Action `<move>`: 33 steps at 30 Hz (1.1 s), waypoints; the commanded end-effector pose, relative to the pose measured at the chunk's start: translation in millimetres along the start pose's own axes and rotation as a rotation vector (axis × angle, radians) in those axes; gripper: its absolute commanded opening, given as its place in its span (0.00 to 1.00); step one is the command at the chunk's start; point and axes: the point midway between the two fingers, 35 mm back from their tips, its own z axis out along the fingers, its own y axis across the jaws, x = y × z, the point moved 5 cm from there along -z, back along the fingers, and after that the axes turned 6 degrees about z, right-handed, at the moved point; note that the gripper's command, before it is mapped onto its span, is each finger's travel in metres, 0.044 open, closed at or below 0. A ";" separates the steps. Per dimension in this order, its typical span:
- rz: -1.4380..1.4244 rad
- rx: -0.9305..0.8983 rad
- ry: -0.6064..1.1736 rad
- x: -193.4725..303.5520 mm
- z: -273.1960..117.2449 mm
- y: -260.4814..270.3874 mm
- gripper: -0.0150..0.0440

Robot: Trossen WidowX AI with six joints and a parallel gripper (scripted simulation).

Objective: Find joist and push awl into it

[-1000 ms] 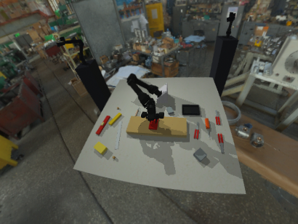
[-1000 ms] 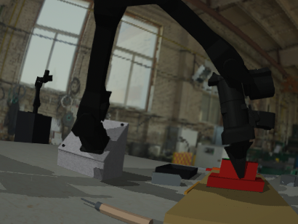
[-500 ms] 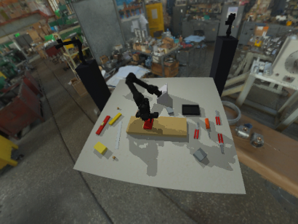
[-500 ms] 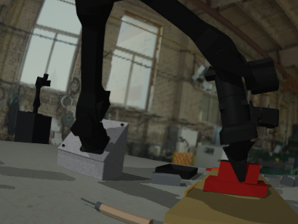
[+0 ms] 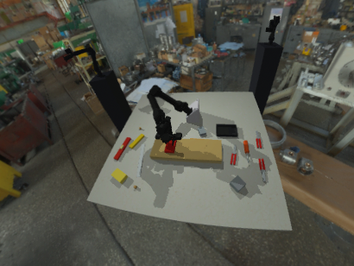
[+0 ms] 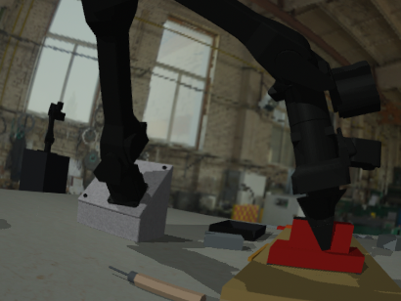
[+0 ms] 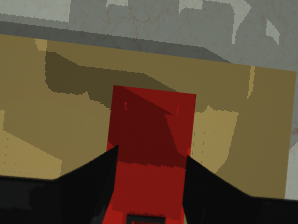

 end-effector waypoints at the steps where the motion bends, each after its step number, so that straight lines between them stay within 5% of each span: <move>1: 0.006 0.005 0.001 -2.1 0.1 -14.6 0.25; 33: 0.005 0.005 -0.001 -8.8 -0.5 -81.6 0.25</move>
